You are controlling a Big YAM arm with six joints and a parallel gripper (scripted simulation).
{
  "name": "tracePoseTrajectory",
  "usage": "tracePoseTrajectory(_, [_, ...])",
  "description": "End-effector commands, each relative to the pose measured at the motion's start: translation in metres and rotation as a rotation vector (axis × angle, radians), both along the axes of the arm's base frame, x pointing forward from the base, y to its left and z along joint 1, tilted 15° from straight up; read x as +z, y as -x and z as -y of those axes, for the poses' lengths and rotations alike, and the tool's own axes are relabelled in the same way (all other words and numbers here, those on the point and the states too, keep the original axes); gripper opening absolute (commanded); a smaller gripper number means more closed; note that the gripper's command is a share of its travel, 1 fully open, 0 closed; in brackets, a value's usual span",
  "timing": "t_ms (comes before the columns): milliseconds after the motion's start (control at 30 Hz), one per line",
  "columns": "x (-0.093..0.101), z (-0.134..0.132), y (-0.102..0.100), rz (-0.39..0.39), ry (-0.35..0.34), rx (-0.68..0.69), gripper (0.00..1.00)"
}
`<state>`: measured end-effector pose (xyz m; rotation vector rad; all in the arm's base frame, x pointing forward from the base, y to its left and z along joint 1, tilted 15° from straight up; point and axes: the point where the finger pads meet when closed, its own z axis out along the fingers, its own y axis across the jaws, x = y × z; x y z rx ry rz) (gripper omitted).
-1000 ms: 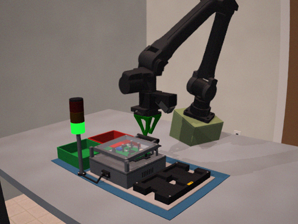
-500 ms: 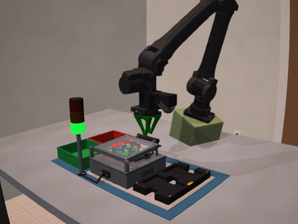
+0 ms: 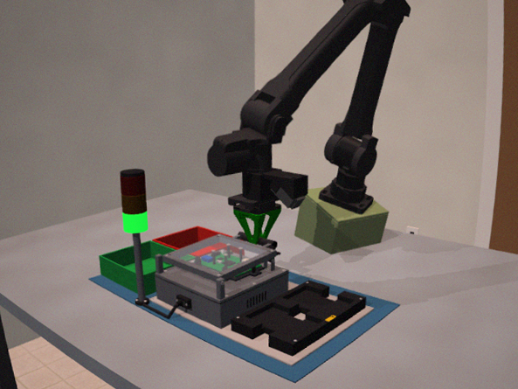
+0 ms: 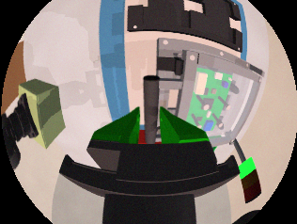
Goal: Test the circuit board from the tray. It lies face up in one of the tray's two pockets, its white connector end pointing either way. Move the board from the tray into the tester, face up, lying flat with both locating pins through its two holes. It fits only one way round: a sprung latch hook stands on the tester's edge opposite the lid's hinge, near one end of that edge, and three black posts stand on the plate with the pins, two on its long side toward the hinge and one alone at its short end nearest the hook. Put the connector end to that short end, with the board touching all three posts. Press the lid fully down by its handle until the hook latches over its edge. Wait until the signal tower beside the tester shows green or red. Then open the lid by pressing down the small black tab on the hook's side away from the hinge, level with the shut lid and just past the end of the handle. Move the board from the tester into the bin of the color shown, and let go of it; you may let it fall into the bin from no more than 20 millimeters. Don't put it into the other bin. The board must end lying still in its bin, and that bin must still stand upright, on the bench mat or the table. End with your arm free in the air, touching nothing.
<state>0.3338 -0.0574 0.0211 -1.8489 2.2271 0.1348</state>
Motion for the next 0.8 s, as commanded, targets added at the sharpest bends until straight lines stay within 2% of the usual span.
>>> tracePoseTrajectory(0, [-0.0057,-0.001,-0.0031,0.009,0.003,-0.012,0.26])
tracePoseTrajectory(100, [0.002,-0.0007,-0.0067,0.038,0.011,-0.011,0.26])
tracePoseTrajectory(767, [-0.0002,-0.0012,-0.006,0.033,0.009,-0.007,0.26])
